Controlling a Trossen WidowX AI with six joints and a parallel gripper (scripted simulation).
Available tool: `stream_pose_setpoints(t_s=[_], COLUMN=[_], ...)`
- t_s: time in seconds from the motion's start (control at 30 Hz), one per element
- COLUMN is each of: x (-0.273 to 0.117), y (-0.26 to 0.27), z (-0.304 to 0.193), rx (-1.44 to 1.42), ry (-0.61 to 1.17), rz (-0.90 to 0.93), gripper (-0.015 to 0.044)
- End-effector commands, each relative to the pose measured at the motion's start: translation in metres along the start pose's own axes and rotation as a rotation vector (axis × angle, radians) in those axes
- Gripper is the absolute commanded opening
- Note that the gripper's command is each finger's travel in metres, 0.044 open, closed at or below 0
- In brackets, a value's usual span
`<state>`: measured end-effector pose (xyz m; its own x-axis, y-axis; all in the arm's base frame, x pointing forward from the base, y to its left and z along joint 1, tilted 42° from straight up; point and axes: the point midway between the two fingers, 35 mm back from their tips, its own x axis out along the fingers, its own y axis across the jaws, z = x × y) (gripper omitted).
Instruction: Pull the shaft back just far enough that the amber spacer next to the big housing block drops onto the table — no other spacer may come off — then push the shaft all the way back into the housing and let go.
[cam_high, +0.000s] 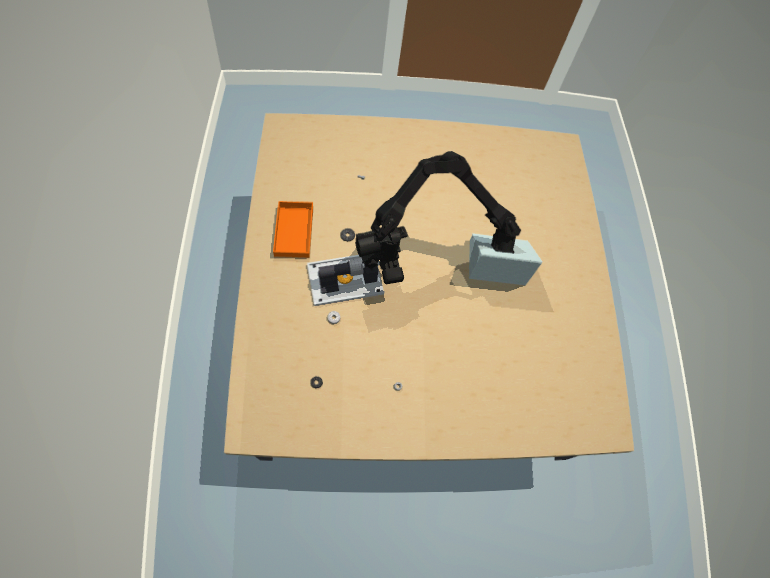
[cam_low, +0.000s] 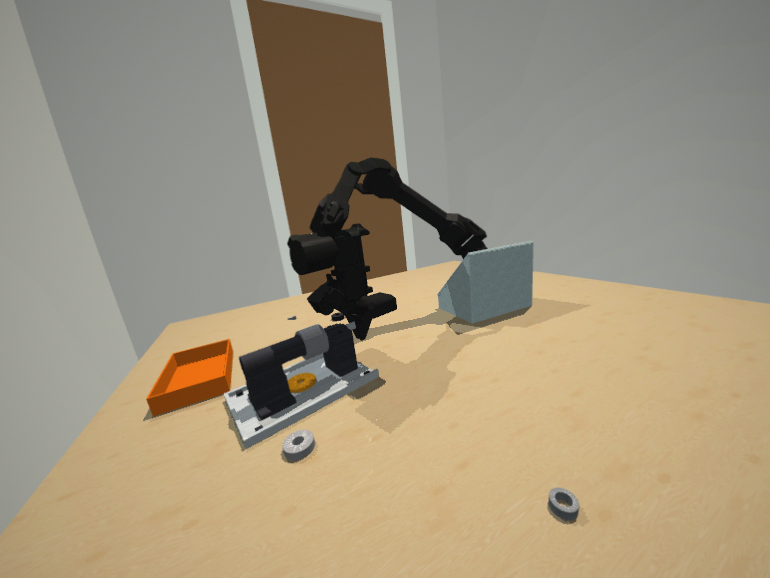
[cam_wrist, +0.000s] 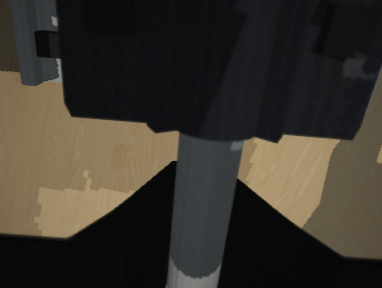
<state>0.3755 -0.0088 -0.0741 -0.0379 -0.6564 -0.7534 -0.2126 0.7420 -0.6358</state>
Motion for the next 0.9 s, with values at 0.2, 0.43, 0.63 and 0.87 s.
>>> stream_pose_setpoints(t_s=[0.2, 0.43, 0.63, 0.87], x=[-0.0001, -0.0001, -0.0001, -0.0001], y=[-0.0002, -0.0002, -0.0002, -0.0002], z=[-0.0007, -0.0014, -0.0021, -0.0028], rx=[-0.002, -0.002, -0.002, -0.002], ry=[-0.002, -0.002, -0.002, -0.002], rz=[0.000, 0.000, 0.000, 0.000], gripper=[0.0000, 0.0000, 0.0000, 0.0000])
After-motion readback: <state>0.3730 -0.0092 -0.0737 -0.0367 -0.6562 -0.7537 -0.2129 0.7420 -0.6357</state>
